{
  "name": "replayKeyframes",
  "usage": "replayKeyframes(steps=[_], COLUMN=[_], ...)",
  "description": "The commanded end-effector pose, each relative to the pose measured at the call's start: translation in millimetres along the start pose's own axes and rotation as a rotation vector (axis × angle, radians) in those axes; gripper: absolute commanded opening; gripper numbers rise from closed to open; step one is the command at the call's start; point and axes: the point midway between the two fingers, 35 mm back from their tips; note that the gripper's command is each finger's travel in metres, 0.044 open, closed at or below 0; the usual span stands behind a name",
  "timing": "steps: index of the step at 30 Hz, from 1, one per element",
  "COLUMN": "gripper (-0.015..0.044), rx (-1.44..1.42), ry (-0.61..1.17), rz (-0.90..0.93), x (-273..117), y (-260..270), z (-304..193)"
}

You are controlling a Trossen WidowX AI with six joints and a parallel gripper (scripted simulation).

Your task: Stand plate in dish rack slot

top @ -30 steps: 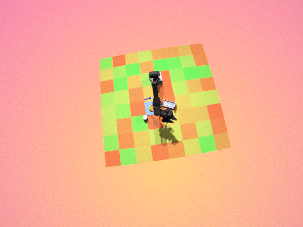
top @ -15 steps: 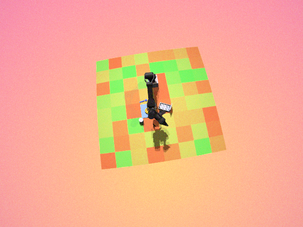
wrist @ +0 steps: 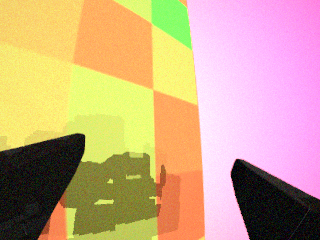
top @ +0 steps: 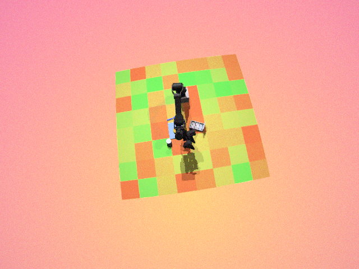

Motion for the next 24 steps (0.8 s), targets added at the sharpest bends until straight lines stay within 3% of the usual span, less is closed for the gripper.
replayKeyframes(steps=[1,24], gripper=[0.0400,0.0400], rx=[0.103,0.783], ry=[0.049,0.424], rz=[0.018,0.140], x=[-8,-64], y=[0,42], z=[-5,-37])
Point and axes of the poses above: the point midway between the two fingers, 35 mm back from their tips, its own x axis out along the fingers, its own y axis across the jaws, z = x × y, and after that the axes turned 2 degrees about x, right-handed
